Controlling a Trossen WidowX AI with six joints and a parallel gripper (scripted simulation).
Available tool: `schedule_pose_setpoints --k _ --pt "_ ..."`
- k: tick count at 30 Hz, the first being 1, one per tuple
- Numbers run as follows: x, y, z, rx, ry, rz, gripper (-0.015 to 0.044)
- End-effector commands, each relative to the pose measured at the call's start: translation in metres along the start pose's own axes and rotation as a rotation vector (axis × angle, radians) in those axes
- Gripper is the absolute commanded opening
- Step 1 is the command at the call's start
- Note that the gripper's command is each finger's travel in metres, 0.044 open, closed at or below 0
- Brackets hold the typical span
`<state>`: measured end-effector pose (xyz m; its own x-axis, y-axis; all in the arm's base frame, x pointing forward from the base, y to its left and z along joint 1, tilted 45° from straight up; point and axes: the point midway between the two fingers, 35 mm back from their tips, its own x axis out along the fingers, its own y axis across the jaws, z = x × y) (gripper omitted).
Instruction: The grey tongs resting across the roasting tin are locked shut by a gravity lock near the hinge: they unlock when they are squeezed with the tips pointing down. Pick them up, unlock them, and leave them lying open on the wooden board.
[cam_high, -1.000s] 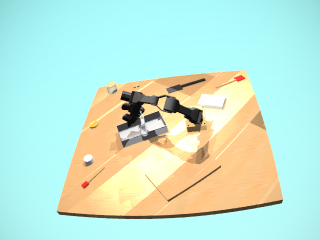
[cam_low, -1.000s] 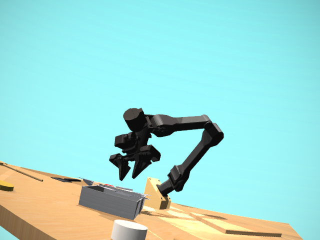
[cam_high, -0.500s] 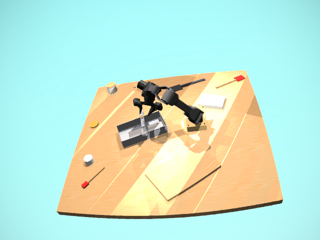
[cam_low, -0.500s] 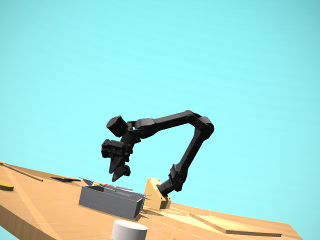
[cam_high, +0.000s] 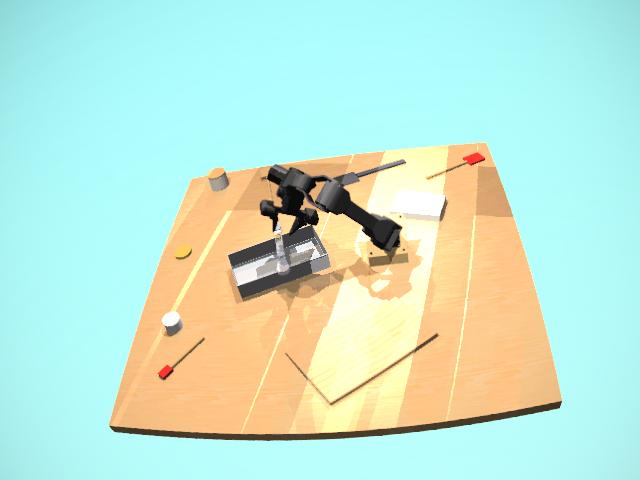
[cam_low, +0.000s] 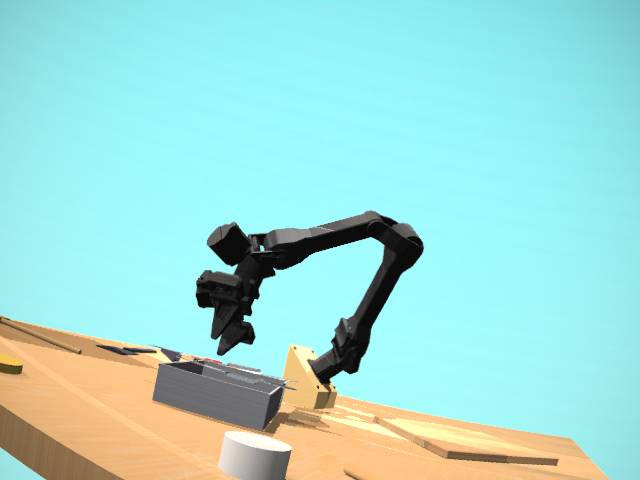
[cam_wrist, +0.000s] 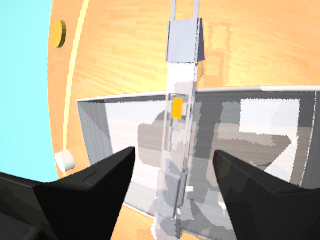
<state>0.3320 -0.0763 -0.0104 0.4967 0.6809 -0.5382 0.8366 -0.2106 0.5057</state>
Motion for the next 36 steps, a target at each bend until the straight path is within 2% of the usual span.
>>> schedule_pose_setpoints --k 1,36 --pt "0.007 -0.002 0.001 0.007 -0.003 -0.008 0.0260" --pt "0.064 -0.002 0.000 0.007 -0.001 -0.005 0.0260"
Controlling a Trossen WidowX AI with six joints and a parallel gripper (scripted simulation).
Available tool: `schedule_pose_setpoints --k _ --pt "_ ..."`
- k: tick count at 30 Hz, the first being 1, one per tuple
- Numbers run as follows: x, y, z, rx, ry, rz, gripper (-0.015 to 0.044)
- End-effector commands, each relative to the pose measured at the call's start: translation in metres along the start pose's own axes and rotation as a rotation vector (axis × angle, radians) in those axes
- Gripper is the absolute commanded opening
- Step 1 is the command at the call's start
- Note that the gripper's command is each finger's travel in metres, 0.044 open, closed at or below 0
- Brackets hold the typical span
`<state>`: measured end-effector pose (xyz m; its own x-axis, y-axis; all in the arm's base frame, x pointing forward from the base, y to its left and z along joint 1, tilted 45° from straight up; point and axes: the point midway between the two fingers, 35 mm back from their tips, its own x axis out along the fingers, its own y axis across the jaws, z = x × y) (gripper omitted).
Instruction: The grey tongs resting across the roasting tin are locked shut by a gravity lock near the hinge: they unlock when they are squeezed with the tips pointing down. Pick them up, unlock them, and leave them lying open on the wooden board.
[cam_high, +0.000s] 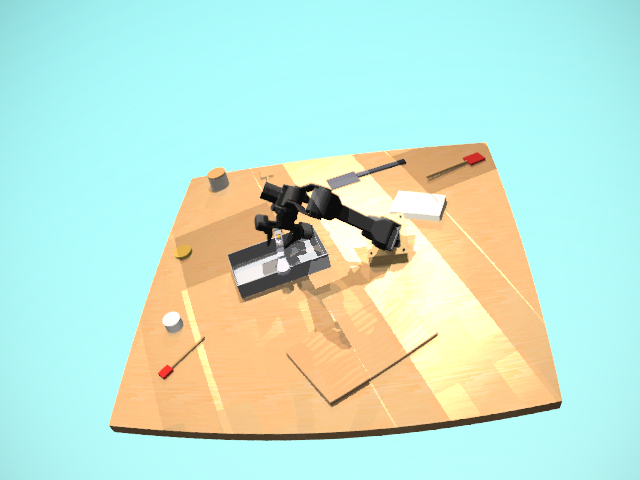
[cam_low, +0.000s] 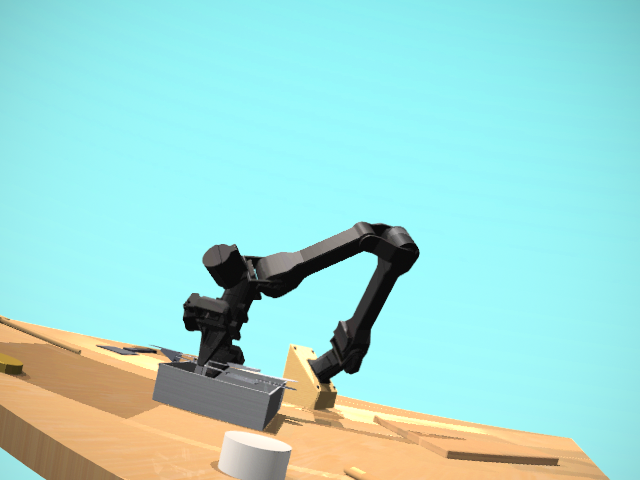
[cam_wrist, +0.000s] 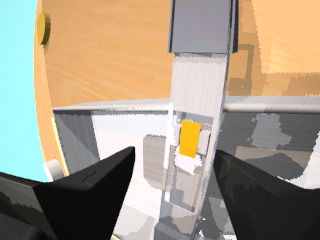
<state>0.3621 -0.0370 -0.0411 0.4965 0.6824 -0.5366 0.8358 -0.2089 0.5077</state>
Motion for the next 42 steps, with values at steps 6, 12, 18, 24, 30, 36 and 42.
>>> schedule_pose_setpoints --k 6,12,18,24,30,36,42 --pt "0.015 -0.003 -0.002 0.010 0.000 -0.003 0.0260" --pt "0.013 -0.001 -0.002 0.001 0.006 0.001 0.0181" --pt "0.013 -0.001 -0.002 0.001 0.006 0.001 0.0082" --pt "0.013 -0.001 -0.002 0.001 0.006 0.001 0.0042" --pt "0.013 -0.001 -0.002 0.001 0.006 0.001 -0.0095" --pt "-0.021 0.021 0.001 0.005 -0.002 -0.004 -0.0150" --pt "-0.054 0.037 -0.002 0.009 -0.002 -0.004 -0.0150"
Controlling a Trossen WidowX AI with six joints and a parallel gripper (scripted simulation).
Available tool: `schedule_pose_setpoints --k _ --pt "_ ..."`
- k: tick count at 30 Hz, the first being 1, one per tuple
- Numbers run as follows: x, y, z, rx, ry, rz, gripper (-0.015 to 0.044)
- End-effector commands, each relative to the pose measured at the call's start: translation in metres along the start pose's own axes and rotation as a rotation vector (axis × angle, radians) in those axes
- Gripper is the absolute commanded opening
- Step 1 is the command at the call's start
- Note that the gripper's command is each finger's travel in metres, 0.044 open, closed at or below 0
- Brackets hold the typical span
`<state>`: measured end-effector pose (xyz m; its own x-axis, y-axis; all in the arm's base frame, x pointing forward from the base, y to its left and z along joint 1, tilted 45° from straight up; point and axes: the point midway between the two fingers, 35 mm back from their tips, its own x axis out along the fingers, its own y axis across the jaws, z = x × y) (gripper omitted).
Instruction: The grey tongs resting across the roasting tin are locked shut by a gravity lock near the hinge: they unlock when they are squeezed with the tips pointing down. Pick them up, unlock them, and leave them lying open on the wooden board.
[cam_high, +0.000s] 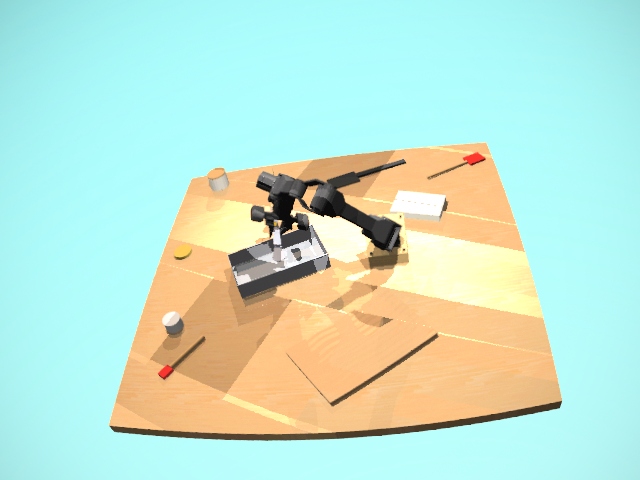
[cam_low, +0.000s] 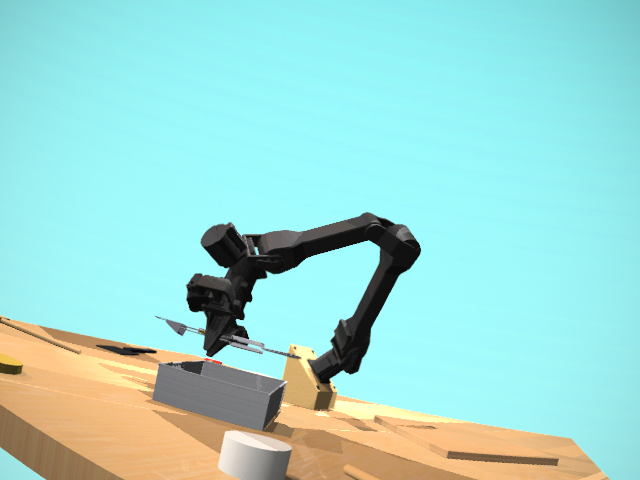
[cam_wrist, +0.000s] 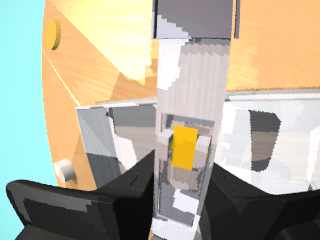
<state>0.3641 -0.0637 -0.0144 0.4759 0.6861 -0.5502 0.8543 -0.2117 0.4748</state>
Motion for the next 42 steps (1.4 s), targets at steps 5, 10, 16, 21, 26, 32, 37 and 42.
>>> schedule_pose_setpoints --k 5,10,16,21,26,32,37,42 --pt "-0.0225 0.0159 -0.0033 -0.019 0.000 0.021 -0.0150" --pt "-0.0225 0.0159 -0.0033 -0.019 0.000 0.021 -0.0150" --pt "-0.0207 0.0165 -0.0007 -0.015 -0.008 -0.021 -0.0150" --pt "-0.0184 0.0169 0.0021 -0.010 -0.018 -0.086 -0.0150" --pt "-0.0169 0.0167 0.0038 -0.008 -0.025 -0.154 -0.0150" --pt "-0.0162 0.0159 0.0043 -0.008 -0.028 -0.239 -0.0150" --pt "-0.0165 0.0148 0.0035 -0.009 -0.027 -0.312 -0.0150" --pt "-0.0176 0.0134 0.0017 -0.013 -0.021 -0.386 -0.0150"
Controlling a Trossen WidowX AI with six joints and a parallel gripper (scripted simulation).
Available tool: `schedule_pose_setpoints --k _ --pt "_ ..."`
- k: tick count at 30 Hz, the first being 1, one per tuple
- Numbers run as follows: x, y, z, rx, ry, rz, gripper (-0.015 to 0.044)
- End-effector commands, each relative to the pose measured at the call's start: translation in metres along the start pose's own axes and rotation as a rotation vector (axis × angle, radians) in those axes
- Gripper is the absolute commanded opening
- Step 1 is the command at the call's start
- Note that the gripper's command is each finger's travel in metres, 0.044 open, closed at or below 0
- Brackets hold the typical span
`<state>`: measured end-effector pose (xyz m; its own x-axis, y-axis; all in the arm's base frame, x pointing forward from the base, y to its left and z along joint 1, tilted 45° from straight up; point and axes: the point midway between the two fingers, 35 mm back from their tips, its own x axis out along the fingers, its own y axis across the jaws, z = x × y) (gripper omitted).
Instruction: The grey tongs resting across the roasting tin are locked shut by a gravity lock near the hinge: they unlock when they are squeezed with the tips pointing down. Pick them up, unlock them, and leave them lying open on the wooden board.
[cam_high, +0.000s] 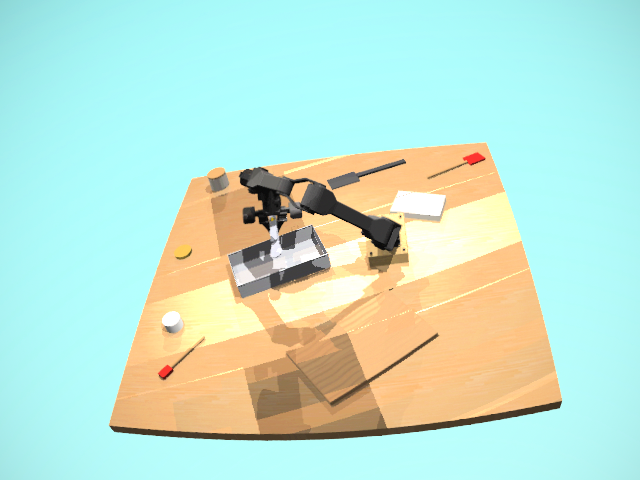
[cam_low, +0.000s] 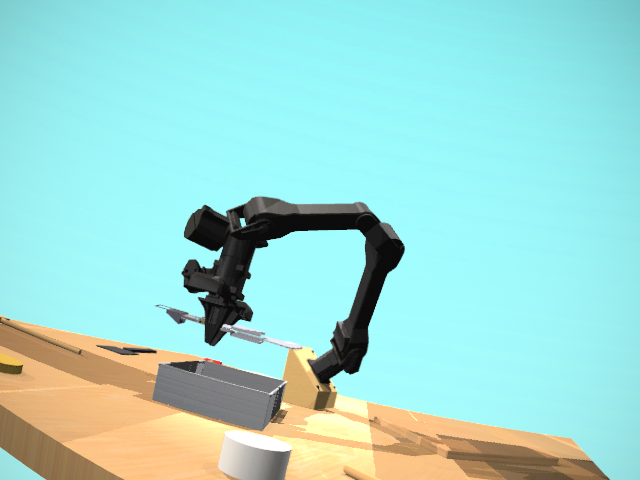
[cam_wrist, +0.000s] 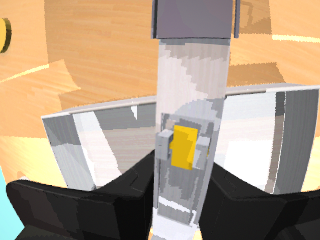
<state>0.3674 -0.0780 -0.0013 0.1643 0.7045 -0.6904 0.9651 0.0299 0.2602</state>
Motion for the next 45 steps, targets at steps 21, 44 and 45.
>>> schedule_pose_setpoints --k 21,44,45 --pt "-0.007 0.002 -0.020 -0.076 0.017 -0.153 -0.0150" --pt "-0.047 0.026 -0.187 -0.719 0.049 -0.140 -0.0150" --pt "-0.048 0.025 -0.195 -0.748 0.052 -0.139 -0.0150"
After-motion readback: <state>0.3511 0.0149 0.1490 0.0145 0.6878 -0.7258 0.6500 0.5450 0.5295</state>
